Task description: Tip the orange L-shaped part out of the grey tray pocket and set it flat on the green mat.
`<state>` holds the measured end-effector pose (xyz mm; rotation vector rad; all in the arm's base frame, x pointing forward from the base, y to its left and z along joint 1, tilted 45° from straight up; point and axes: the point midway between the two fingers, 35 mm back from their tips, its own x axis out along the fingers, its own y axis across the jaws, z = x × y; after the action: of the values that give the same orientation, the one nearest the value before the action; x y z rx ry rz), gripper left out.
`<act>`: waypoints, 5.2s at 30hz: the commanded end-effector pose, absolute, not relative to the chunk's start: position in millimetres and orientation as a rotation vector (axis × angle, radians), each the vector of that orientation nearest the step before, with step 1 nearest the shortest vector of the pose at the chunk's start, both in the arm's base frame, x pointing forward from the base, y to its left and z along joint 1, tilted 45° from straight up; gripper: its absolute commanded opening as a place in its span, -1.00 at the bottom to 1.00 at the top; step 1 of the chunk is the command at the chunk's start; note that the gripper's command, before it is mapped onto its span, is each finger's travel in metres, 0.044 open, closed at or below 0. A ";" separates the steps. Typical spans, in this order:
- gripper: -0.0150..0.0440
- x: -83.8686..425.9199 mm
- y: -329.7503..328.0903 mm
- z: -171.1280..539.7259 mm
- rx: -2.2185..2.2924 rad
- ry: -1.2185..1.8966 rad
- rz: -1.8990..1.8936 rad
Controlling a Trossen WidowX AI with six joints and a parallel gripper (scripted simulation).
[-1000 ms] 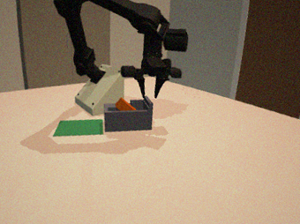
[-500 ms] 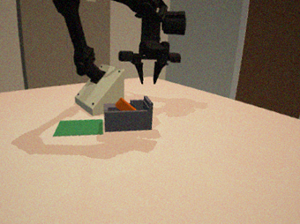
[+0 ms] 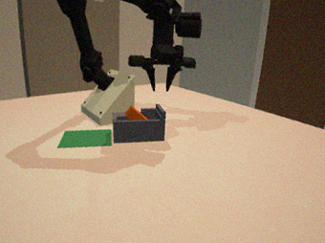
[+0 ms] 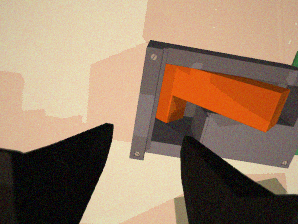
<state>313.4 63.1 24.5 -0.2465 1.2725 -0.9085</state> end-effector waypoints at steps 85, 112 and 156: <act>0.46 288.9 -43.5 22.4 -1.443 1.743 0.284; -0.49 290.0 -40.4 25.0 -1.438 1.739 0.283; -0.49 288.6 7.5 73.0 -1.441 1.743 0.288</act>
<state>288.1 2.5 68.4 -1.4461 1.7461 0.2887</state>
